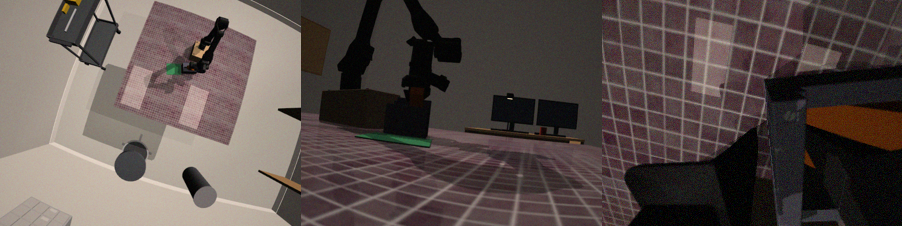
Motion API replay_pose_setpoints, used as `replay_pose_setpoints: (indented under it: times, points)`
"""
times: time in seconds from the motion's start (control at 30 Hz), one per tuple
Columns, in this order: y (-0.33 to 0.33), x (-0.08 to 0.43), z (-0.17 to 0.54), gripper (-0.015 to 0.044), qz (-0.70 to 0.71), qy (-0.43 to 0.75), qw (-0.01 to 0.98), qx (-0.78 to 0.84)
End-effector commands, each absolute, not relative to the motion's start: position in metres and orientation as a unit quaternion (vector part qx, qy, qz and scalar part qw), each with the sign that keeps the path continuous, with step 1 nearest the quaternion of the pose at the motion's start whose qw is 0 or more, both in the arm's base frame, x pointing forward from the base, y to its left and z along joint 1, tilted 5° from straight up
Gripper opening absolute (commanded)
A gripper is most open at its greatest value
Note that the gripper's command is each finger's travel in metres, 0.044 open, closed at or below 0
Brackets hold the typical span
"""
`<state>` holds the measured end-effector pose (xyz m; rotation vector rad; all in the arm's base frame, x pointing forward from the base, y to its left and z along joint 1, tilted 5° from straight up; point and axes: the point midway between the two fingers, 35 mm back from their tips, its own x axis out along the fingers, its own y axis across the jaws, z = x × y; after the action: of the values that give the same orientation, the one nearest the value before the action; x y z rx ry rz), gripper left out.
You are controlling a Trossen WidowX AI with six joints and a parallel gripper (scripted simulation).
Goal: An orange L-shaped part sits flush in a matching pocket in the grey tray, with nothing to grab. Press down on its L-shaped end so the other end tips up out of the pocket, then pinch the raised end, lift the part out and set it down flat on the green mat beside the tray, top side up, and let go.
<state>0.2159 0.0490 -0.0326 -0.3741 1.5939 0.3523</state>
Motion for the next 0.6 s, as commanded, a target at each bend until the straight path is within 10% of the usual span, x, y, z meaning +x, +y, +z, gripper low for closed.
replay_pose_setpoints:
  times: [0.0, 0.57]
  points:
    - [0.049, 0.216, -0.033, 0.018, 0.156, 0.707, 0.669, -0.166]
    - [0.059, 0.212, -0.018, 0.018, 0.154, 0.707, 0.67, -0.169]
